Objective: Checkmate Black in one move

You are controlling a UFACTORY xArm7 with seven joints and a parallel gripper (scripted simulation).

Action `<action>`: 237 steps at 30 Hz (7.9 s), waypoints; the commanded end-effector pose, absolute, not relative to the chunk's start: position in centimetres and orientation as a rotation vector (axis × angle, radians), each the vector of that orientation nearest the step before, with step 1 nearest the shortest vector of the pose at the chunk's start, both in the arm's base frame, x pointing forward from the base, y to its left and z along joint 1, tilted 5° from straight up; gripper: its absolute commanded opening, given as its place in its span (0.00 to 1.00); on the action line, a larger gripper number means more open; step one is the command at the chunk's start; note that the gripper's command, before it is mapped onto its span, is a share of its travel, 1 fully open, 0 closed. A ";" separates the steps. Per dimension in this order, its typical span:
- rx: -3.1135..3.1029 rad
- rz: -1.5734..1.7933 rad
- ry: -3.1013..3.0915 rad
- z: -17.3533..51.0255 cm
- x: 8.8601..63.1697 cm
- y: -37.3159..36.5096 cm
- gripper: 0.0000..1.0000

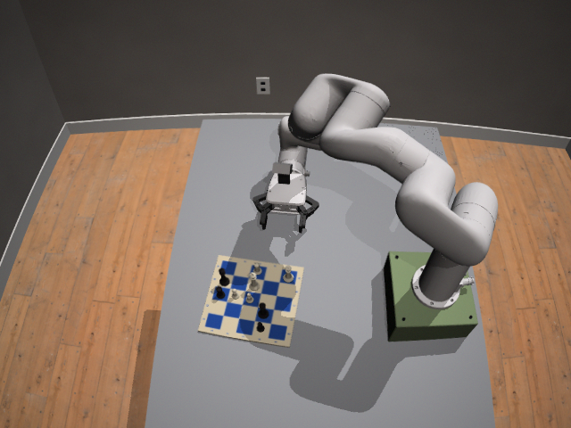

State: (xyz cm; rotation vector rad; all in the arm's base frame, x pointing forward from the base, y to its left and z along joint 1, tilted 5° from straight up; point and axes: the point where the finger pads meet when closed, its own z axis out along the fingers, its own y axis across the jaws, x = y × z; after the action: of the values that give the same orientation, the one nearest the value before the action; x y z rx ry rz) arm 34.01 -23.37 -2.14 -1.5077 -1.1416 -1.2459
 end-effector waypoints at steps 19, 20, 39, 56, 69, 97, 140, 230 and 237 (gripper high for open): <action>-1.508 -1.246 -1.145 -2.0 34.1 -23.5 1.00; -1.508 -1.246 -1.145 -2.0 34.1 -23.5 1.00; -1.508 -1.246 -1.145 -1.5 34.1 -23.4 1.00; -1.508 -1.246 -1.145 6.6 34.6 -23.0 1.00; -1.556 -1.126 -1.253 5.6 35.1 -21.6 1.00; -1.406 -0.116 -2.479 4.8 38.5 -16.7 1.00; -1.005 0.120 -2.938 6.9 41.6 -13.5 1.00; 1.314 0.048 -2.767 1.2 41.2 -13.8 0.37; 1.314 0.048 -2.767 0.1 41.2 -13.8 0.37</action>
State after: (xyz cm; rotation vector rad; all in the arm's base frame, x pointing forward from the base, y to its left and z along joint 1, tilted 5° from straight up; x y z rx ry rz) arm 41.05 -13.78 0.45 1.3127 -2.7644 0.0450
